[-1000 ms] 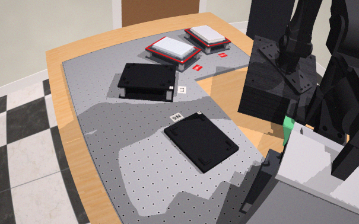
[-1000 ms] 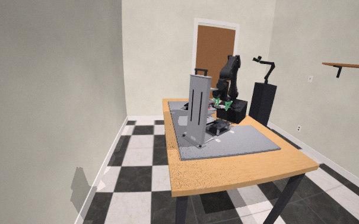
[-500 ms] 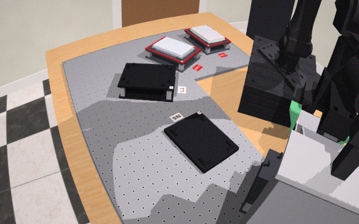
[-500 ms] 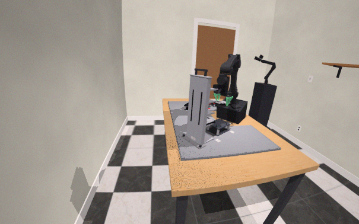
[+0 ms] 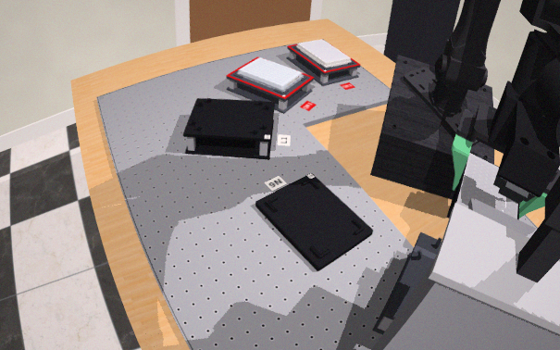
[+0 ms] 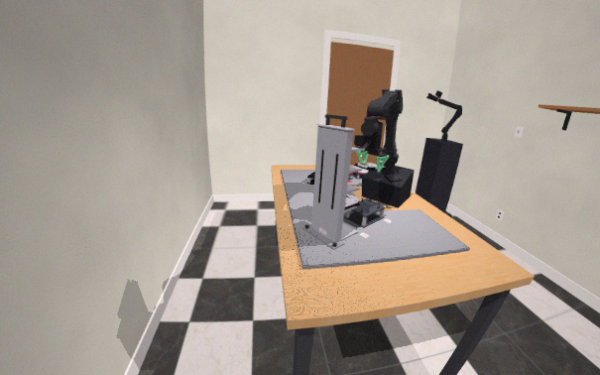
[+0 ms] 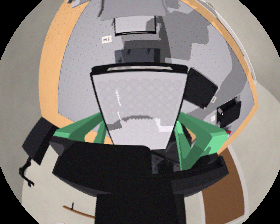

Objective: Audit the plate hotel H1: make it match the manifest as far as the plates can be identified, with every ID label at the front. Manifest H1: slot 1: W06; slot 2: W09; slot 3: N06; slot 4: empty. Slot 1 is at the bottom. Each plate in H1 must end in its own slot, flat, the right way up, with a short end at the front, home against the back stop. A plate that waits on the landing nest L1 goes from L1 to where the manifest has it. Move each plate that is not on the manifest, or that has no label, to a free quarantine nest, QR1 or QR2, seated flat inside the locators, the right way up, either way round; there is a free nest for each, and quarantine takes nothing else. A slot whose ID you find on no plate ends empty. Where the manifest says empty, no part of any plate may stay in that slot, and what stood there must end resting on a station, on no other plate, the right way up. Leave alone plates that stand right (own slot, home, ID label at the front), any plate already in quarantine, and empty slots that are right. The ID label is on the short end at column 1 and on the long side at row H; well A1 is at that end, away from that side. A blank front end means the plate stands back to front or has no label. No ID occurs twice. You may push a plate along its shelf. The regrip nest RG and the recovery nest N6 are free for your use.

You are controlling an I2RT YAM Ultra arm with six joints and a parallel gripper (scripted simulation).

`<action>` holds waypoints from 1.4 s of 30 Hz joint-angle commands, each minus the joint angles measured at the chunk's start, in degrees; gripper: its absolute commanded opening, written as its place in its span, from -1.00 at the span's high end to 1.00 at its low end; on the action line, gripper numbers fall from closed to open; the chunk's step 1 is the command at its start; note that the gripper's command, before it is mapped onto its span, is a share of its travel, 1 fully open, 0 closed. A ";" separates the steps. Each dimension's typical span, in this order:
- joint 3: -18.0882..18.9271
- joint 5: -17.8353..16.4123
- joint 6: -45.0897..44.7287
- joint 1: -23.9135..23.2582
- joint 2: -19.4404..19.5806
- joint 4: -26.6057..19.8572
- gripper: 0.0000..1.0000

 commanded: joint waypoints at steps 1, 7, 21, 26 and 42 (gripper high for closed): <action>-1.38 -0.65 1.37 -2.49 -2.12 -1.11 -0.72; -2.02 -1.33 2.42 -5.34 -2.70 0.30 -0.72; -2.05 -3.15 6.48 -12.97 -3.50 0.17 -0.72; -2.05 -3.09 11.24 -12.57 -3.50 0.13 -0.72; -4.81 -5.04 16.75 -21.06 -4.73 0.16 -0.72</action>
